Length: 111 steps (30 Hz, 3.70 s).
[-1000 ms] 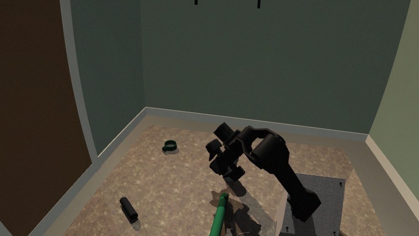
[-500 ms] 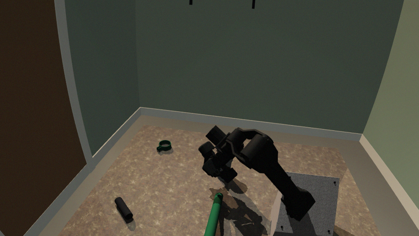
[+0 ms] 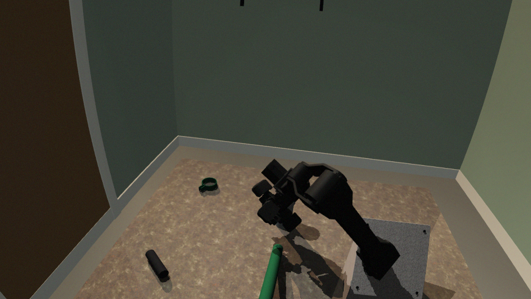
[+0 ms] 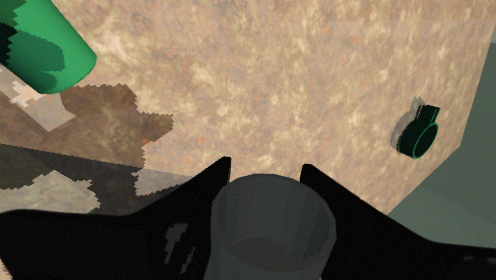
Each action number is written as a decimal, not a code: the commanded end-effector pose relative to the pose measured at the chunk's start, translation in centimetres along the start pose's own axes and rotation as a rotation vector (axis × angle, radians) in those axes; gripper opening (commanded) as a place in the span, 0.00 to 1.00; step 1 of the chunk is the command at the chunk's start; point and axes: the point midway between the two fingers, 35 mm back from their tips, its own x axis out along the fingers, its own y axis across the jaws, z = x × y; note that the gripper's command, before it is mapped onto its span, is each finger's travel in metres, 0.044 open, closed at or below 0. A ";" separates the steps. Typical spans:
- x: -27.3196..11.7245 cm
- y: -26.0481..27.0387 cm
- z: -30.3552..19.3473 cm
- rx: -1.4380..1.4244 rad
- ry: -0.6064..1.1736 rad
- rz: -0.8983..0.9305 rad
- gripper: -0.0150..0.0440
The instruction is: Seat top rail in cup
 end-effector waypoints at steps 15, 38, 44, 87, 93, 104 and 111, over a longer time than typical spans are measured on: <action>-0.9 1.3 -0.3 -0.162 -0.088 -0.007 0.25; -1.8 2.8 -0.9 -0.339 -0.187 -0.005 0.25; -2.0 3.2 -1.1 -0.382 -0.211 -0.005 0.25; -2.2 3.8 -1.3 -0.434 -0.242 0.001 0.34; -2.2 3.8 -1.3 -0.434 -0.242 0.001 0.61; -4.2 3.6 0.3 -0.437 -0.244 -0.001 1.00; -6.2 3.5 1.9 -0.440 -0.246 -0.004 1.00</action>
